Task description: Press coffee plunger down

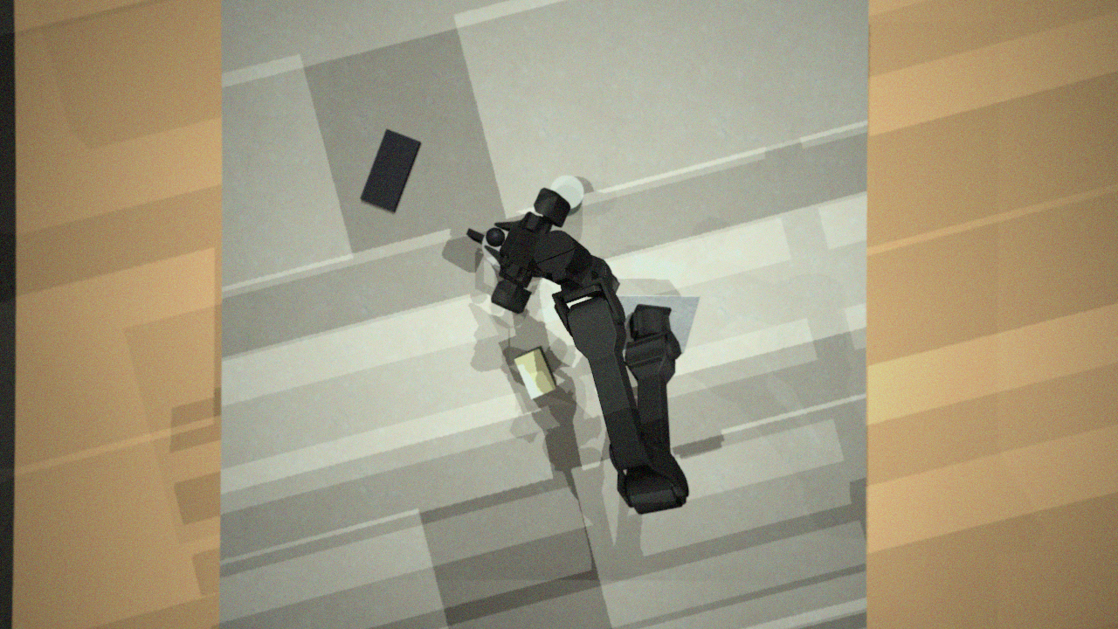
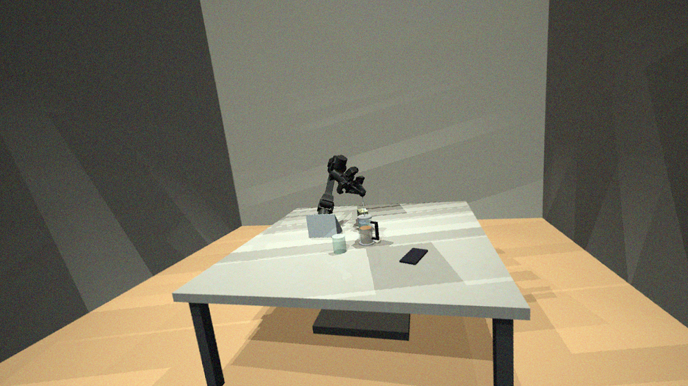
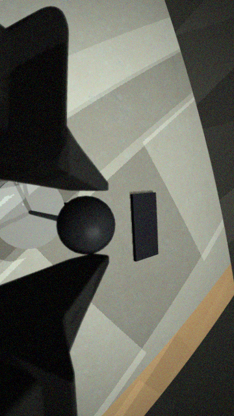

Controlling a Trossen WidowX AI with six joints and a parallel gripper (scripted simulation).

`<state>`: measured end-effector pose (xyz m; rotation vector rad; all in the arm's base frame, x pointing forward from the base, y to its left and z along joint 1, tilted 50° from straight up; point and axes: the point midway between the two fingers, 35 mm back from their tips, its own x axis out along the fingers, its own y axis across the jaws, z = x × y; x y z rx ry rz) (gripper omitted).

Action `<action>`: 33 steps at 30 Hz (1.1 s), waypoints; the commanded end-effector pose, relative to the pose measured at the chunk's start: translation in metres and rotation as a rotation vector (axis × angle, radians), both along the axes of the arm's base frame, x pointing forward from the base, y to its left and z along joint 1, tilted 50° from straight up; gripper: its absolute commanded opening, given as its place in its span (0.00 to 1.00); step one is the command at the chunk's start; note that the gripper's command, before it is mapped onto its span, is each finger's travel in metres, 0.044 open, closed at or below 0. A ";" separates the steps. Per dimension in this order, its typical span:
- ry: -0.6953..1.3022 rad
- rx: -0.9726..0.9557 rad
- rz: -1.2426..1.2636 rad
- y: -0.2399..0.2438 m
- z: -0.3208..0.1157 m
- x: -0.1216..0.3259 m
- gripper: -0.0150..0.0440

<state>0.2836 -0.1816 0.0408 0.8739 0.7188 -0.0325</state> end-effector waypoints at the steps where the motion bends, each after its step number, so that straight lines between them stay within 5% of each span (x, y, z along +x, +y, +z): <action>1: 0.005 0.003 -0.003 0.001 -0.001 -0.001 0.46; 33: 0.008 0.001 -0.002 0.026 -0.031 0.001 0.46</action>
